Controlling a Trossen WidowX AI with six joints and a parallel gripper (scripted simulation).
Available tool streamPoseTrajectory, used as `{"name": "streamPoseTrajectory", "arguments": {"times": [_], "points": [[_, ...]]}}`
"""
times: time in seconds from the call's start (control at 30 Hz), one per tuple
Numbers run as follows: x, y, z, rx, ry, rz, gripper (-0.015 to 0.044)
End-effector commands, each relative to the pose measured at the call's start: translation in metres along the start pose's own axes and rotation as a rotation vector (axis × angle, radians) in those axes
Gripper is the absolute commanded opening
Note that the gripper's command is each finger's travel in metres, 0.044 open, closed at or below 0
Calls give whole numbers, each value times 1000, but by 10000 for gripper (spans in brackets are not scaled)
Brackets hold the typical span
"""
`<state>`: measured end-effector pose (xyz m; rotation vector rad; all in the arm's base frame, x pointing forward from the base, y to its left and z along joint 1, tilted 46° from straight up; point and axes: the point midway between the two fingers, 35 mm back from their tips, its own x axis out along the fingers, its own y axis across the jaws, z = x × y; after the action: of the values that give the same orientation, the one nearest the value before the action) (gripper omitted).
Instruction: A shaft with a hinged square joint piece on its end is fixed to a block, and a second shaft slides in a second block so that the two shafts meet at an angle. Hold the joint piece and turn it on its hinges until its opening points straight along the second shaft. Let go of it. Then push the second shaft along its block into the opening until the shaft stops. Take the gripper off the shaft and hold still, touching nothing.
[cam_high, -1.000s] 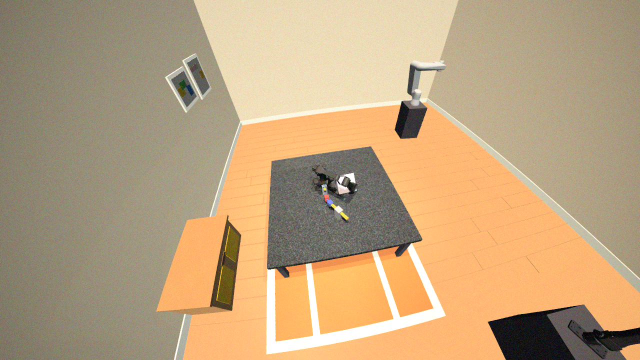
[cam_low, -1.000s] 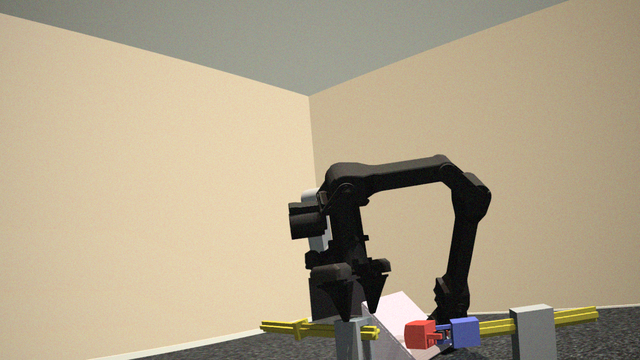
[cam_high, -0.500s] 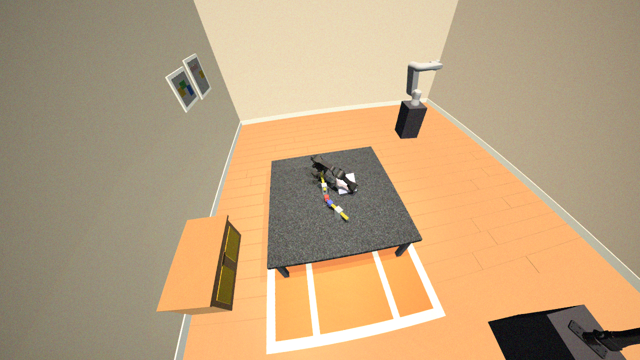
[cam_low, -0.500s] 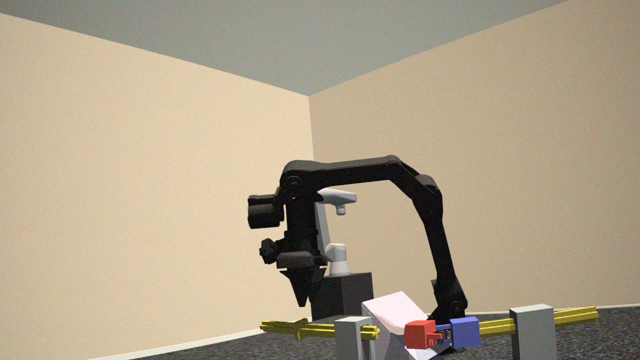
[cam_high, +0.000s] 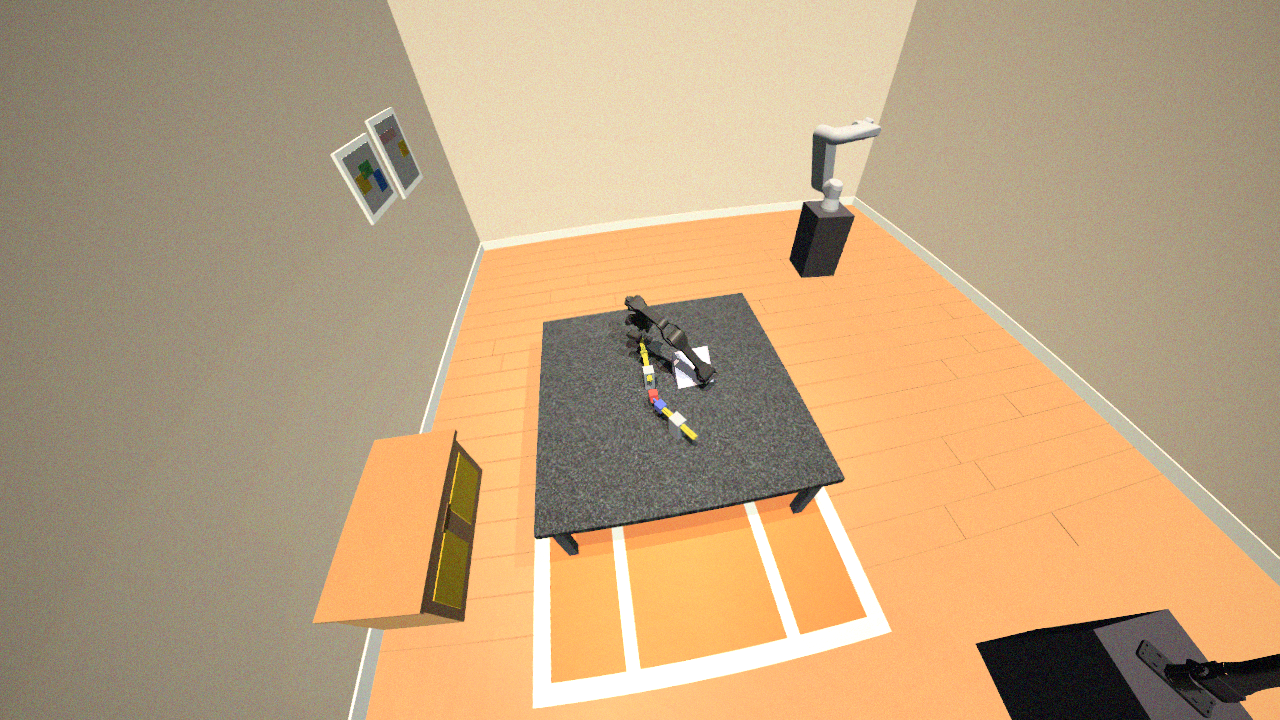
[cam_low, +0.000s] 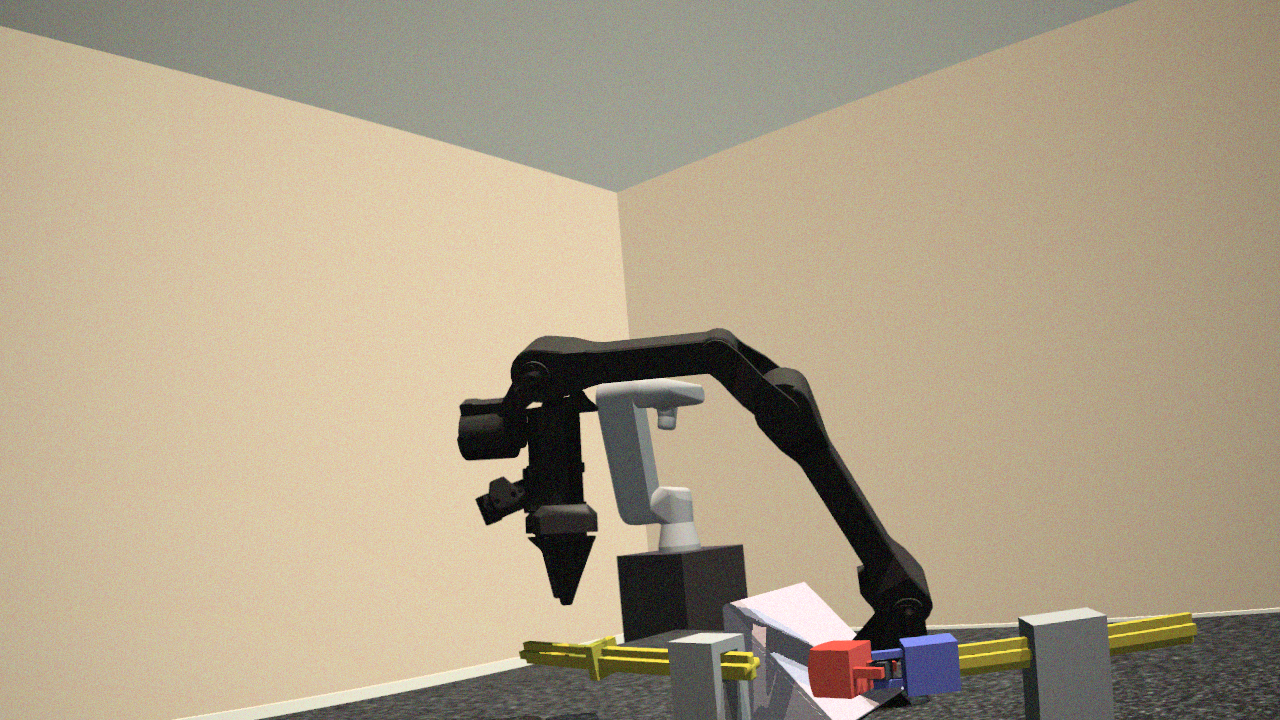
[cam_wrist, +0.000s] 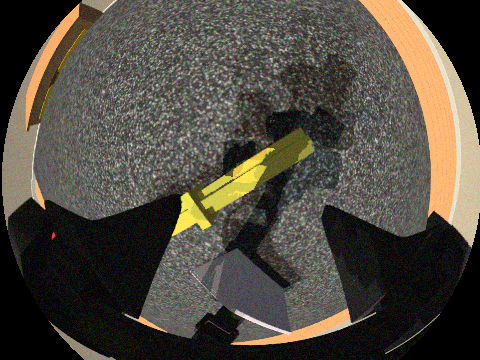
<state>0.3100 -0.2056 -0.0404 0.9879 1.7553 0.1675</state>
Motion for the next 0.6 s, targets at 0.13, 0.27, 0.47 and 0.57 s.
{"name": "streamPoseTrajectory", "arguments": {"times": [0.13, 0.27, 0.47, 0.57], "points": [[0, -2, 4, 13, -1, -15, 440], [10, -2, 5, 147, 18, -27, 440], [24, -1, 6, 347, 44, -52, 440], [31, -1, 7, 447, 55, -67, 440]]}}
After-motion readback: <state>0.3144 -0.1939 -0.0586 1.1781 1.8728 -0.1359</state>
